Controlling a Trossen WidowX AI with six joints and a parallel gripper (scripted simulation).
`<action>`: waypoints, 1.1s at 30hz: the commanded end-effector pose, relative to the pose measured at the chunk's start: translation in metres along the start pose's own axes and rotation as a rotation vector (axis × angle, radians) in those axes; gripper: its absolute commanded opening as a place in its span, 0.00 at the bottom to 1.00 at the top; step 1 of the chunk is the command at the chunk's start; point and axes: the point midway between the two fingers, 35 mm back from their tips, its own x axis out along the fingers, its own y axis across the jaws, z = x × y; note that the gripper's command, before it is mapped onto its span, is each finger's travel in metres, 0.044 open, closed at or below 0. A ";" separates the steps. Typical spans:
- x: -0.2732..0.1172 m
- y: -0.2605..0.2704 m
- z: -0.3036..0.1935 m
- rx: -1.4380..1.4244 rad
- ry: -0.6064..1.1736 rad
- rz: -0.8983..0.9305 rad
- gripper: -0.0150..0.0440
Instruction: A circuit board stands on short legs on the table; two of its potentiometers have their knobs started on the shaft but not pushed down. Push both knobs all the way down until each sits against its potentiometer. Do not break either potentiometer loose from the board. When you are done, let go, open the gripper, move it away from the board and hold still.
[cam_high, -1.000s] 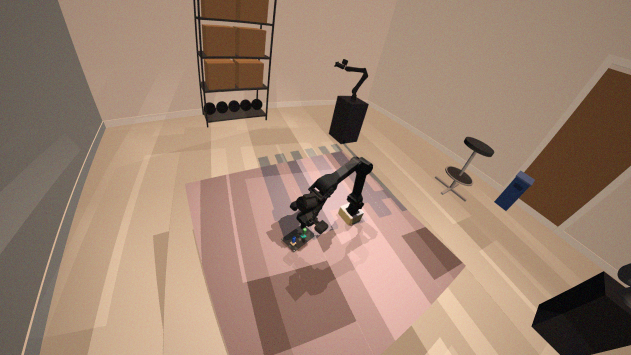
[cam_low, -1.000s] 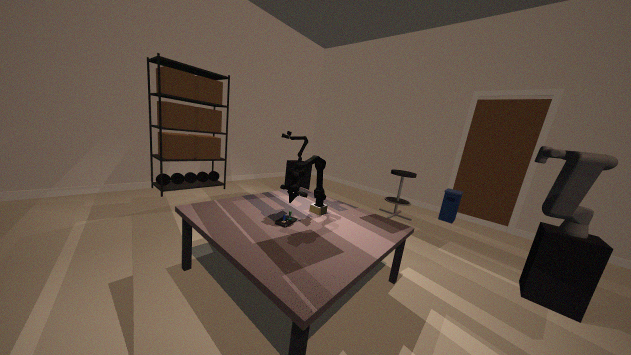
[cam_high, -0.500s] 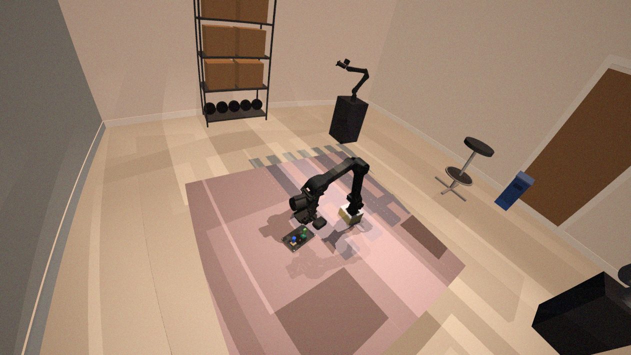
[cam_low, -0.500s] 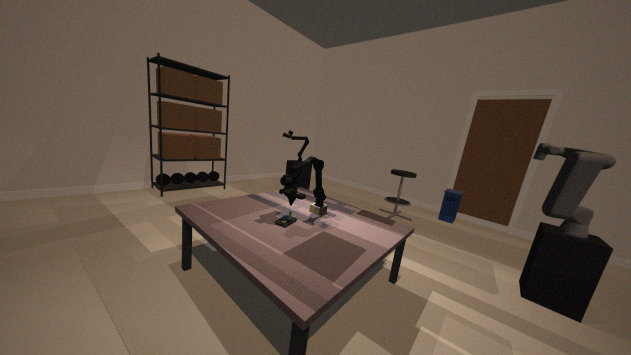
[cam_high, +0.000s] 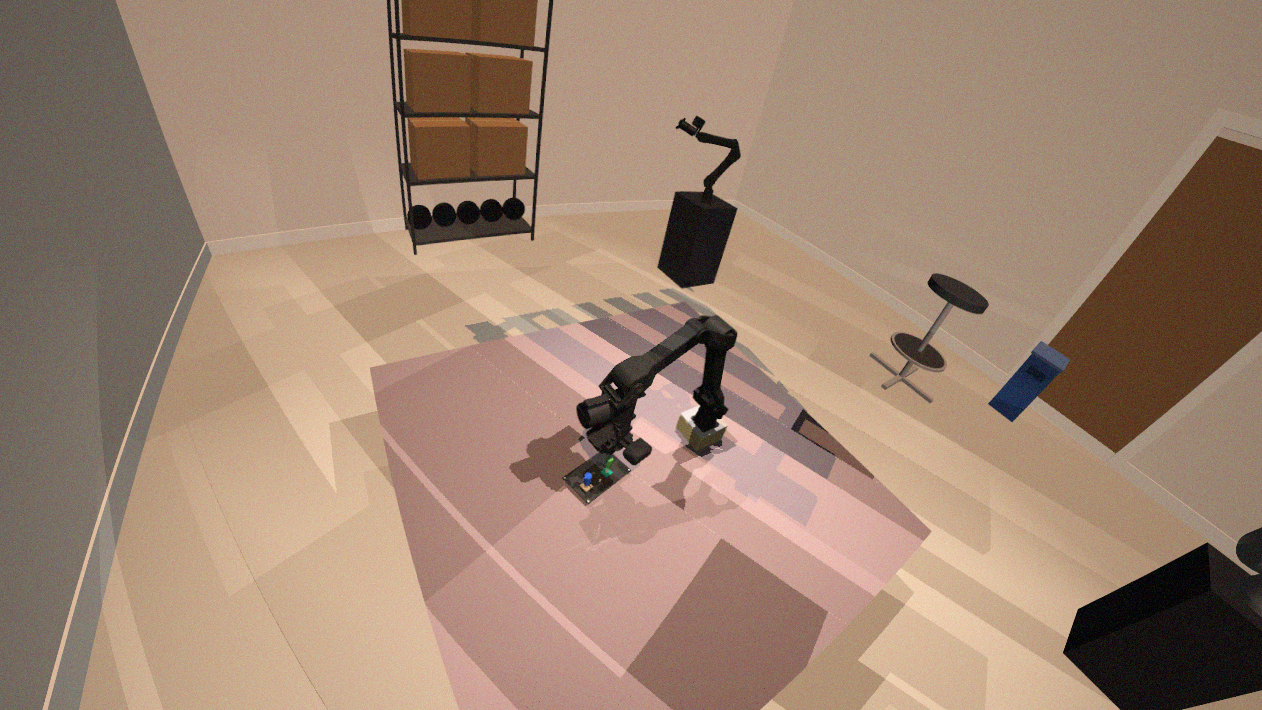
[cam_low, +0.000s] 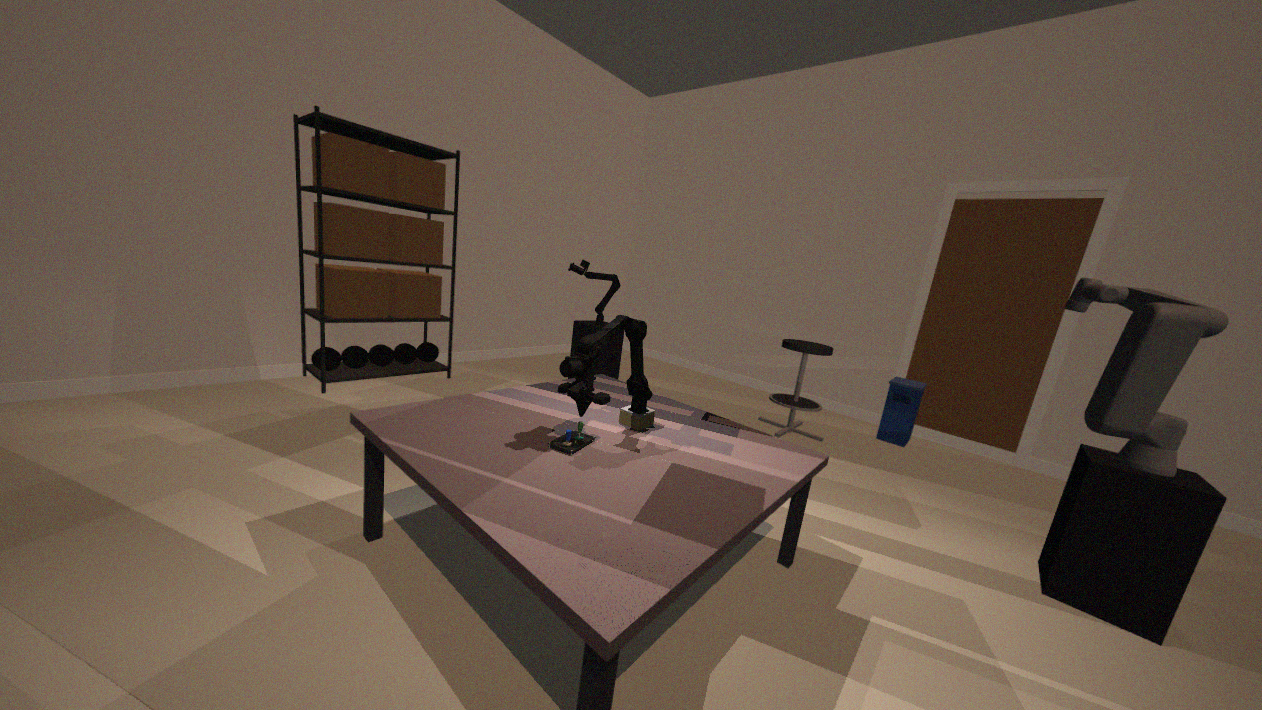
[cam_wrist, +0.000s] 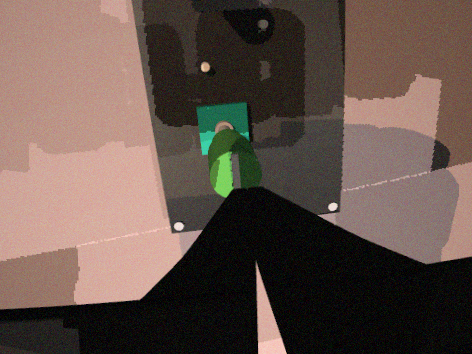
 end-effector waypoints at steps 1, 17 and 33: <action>0.008 0.001 -0.001 -0.004 0.007 0.005 0.25; 0.018 0.001 -0.001 -0.004 0.007 0.005 0.25; 0.021 0.001 -0.002 -0.004 0.007 0.005 0.25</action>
